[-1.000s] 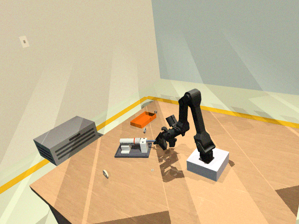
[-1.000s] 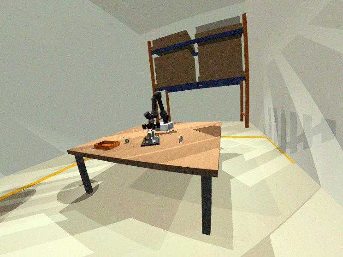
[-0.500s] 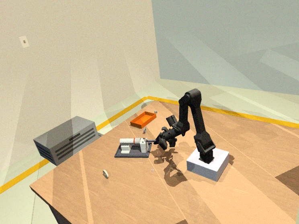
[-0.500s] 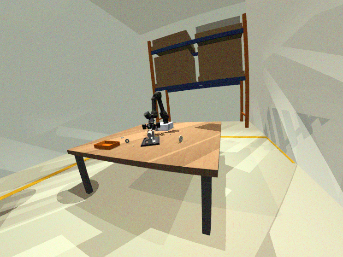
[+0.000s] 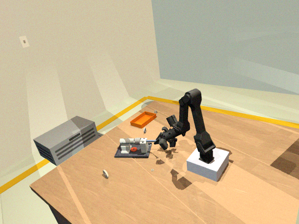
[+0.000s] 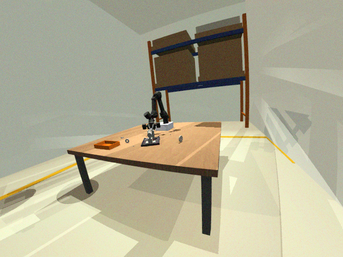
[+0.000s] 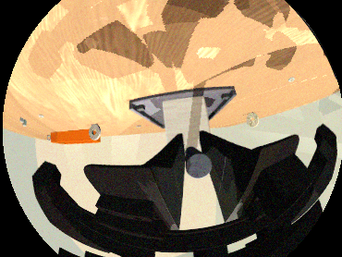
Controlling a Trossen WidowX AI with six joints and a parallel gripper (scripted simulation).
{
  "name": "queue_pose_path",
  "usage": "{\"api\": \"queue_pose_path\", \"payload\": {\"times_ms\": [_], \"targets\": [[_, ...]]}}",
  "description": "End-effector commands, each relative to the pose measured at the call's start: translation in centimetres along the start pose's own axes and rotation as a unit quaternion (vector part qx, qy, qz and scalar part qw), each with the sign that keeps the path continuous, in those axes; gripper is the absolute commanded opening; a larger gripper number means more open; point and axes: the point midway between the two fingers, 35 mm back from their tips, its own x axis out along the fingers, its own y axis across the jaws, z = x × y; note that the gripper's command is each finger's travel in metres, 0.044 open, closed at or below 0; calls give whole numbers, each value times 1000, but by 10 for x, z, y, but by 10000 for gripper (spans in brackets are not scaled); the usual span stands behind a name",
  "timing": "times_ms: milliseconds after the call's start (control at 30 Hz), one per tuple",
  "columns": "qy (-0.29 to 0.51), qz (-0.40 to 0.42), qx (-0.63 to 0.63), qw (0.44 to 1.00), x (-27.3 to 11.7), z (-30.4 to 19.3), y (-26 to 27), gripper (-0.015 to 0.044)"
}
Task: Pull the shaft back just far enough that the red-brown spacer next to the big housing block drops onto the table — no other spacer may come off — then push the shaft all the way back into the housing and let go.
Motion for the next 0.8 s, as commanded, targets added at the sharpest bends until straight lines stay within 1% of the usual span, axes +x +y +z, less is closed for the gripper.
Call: {"api": "queue_pose_path", "payload": {"times_ms": [0, 767], "targets": [[0, 0, 0, 1000, 0, 0, 0, 0], [0, 0, -2, 1000, 4, -3, 0, 0]]}}
